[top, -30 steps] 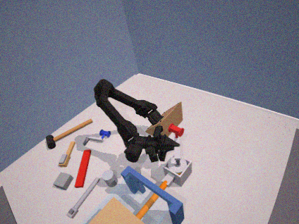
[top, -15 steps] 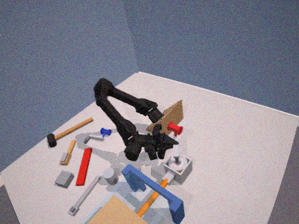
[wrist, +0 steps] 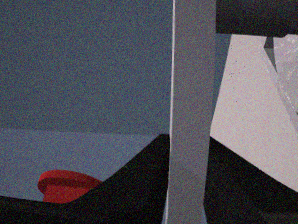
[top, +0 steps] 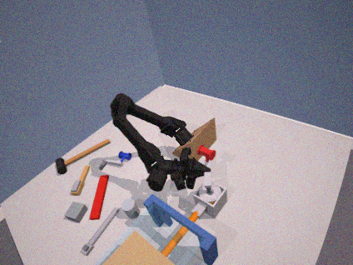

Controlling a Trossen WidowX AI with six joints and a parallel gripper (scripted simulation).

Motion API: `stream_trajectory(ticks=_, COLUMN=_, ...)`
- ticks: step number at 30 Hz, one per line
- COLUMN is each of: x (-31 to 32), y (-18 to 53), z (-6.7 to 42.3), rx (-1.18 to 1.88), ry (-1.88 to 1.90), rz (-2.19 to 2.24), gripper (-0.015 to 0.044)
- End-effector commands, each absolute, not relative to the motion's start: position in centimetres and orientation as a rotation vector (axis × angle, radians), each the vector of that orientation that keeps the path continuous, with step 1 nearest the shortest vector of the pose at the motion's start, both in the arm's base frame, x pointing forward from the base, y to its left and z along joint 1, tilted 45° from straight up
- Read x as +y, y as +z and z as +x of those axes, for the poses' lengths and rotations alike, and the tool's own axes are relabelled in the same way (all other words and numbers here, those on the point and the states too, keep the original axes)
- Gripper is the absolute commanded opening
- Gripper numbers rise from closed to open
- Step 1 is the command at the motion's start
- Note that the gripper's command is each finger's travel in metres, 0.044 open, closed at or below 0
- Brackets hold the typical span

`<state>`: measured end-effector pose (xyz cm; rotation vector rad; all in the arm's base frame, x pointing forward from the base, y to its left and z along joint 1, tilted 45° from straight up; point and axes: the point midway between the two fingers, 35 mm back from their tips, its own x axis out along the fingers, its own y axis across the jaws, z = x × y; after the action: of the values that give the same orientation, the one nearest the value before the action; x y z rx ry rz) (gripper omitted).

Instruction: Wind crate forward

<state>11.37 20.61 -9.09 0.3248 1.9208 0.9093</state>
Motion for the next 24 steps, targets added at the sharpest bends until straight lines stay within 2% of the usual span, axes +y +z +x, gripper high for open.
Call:
stream_trajectory(ticks=1, x=20.61, y=-9.18, z=11.35, rx=1.921, ry=0.912, rz=0.327, gripper=0.0)
stream_trajectory(ticks=24, x=20.53, y=-9.63, z=11.27, rx=1.918, ry=0.91, rz=0.326, gripper=0.0)
